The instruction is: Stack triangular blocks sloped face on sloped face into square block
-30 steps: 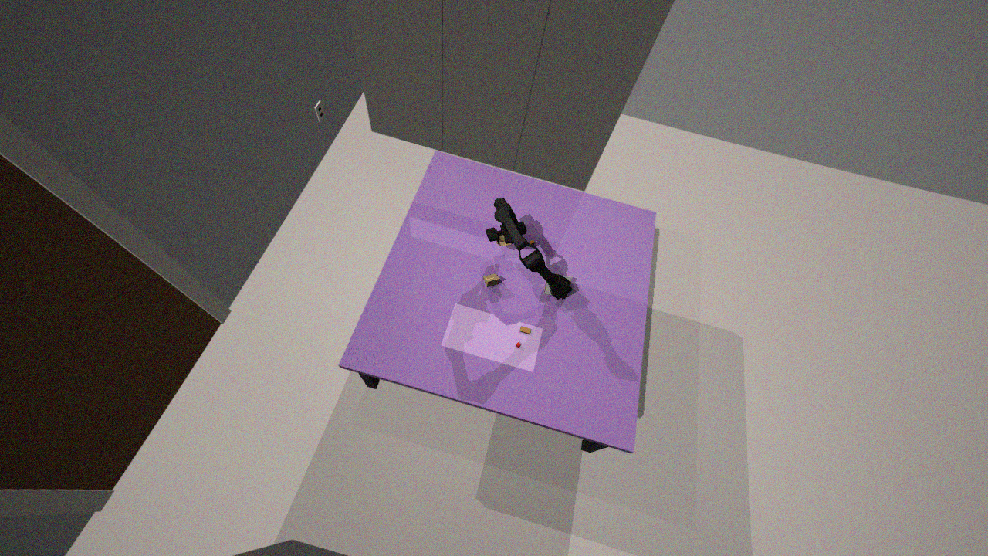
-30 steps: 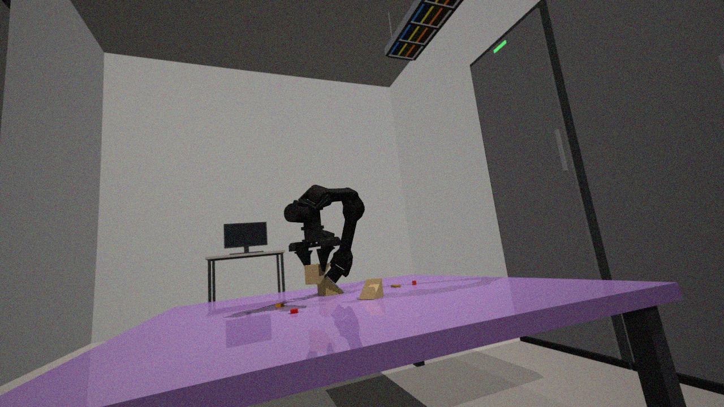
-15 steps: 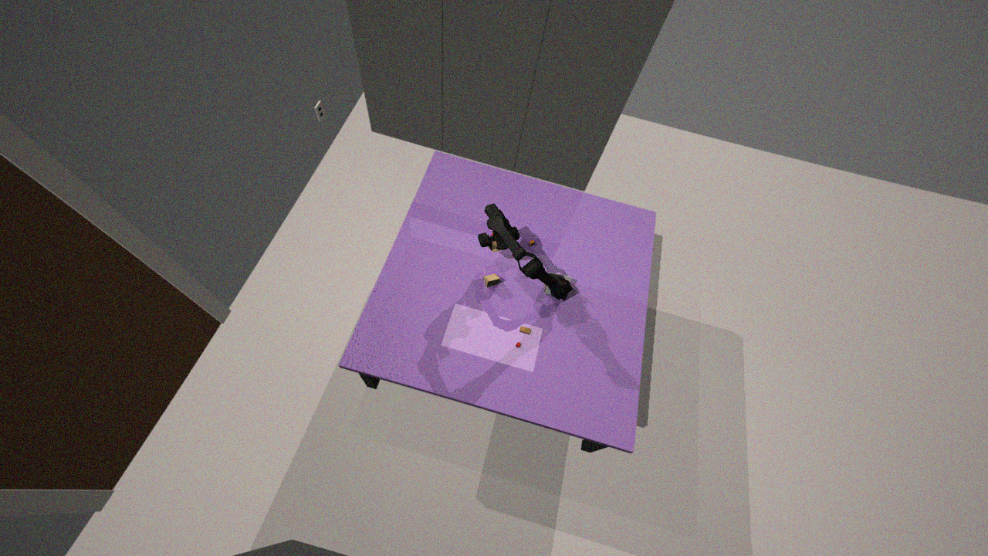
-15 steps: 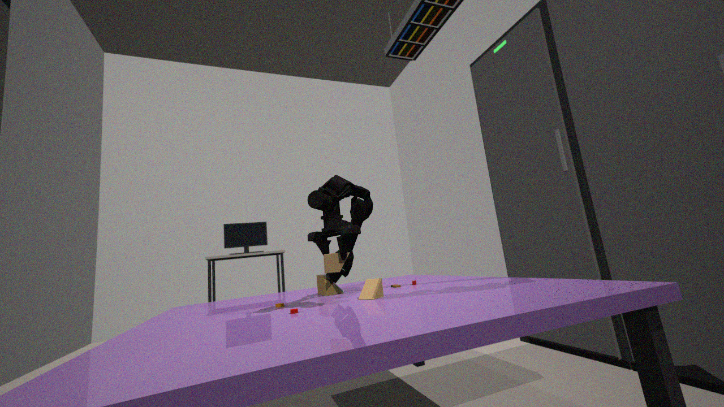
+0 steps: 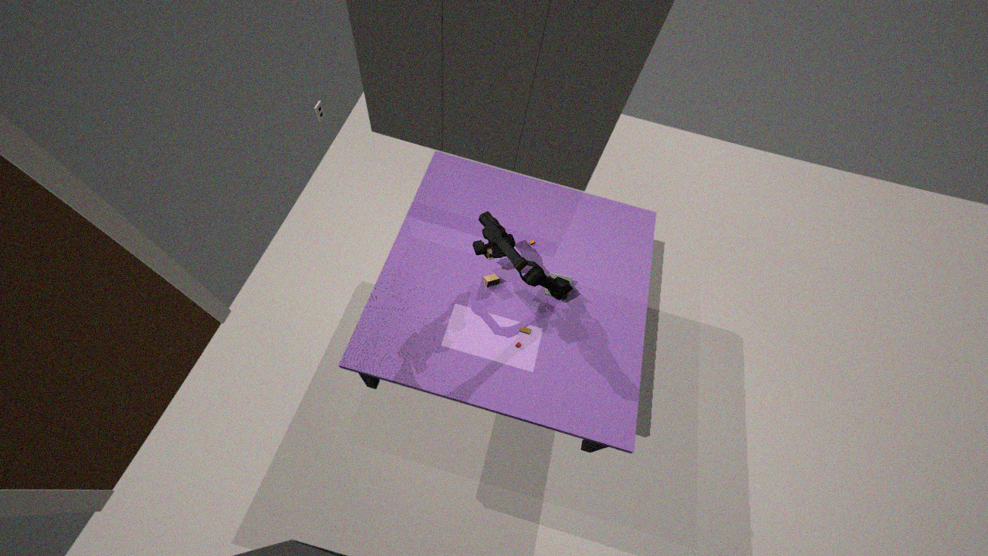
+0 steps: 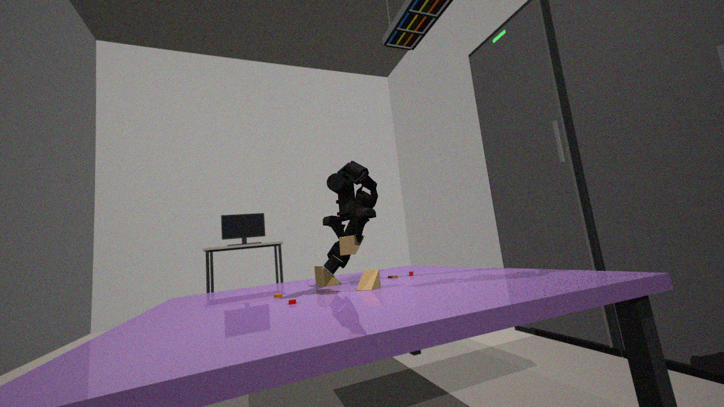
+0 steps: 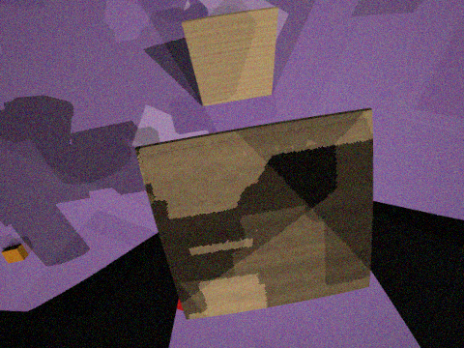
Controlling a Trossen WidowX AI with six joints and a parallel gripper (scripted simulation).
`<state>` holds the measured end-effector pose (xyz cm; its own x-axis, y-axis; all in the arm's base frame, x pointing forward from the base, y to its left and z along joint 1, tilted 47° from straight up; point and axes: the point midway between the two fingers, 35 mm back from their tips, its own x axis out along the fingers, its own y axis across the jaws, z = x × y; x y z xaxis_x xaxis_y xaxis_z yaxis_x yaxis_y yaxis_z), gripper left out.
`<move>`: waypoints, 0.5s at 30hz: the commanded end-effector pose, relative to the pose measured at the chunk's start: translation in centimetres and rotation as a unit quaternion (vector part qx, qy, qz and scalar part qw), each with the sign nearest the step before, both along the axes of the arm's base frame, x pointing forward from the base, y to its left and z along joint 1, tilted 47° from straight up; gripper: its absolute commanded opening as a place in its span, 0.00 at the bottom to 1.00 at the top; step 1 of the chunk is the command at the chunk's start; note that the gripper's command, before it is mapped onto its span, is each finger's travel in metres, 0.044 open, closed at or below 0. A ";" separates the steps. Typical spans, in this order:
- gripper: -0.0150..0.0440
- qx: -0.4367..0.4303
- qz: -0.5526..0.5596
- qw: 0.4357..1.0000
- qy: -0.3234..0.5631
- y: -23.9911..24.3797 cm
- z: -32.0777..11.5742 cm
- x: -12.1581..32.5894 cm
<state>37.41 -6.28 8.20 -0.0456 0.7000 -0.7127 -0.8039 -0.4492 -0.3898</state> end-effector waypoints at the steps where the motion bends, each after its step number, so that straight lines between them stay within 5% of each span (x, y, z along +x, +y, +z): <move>1: 0.25 0.000 -0.005 1.000 -0.005 0.1 0.9 0.0; 15: 0.25 0.010 0.015 1.000 0.012 5.4 -1.4 -1.0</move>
